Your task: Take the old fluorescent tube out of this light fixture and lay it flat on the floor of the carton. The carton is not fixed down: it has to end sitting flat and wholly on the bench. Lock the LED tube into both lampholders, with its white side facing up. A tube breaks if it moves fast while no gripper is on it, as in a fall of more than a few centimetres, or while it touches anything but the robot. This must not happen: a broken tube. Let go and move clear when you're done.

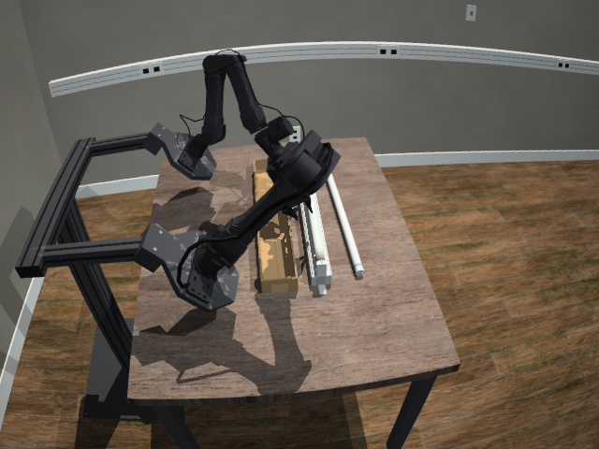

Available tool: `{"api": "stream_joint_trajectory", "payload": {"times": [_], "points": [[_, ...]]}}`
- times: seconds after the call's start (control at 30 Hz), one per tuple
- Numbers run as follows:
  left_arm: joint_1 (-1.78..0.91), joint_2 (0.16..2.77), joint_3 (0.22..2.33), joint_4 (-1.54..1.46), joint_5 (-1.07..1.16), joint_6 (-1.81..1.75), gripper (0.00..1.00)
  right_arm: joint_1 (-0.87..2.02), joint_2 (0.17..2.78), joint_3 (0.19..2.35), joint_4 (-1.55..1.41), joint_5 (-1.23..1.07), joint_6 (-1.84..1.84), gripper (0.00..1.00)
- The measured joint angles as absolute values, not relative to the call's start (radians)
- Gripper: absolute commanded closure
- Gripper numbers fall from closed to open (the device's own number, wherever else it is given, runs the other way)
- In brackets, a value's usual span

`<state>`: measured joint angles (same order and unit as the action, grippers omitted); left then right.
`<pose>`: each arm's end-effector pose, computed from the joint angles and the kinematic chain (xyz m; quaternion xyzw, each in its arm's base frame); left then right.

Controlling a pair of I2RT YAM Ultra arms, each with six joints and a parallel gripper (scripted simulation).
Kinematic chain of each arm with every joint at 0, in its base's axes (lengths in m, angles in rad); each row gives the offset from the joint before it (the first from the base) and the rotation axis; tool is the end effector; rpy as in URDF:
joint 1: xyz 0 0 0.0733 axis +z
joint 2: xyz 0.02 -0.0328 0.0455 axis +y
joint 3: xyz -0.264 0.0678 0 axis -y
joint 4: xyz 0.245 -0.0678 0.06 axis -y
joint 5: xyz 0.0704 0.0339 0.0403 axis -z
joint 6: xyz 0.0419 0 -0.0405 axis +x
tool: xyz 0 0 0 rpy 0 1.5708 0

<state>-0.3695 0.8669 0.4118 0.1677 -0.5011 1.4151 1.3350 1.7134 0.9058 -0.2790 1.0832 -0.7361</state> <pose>0.1926 -0.0518 0.2357 0.5110 0.6026 0.4616 0.4032 0.1078 0.2949 0.1648 -0.6525 0.5306 -0.4176 0.3439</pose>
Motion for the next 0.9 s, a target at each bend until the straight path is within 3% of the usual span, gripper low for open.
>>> {"api": "stream_joint_trajectory", "payload": {"times": [0.43, 0.9], "points": [[-0.366, 0.873, 0.414, 0.171, -0.499, 1.406, 0.51, 1.347, 1.694, 0.929, -0.323, 1.081, -0.700, 0.51], [-0.313, 0.897, 0.511, 0.154, -0.425, 1.180, 0.51, 1.225, 1.569, 1.060, -0.593, 0.959, -0.408, 0.51]]}}
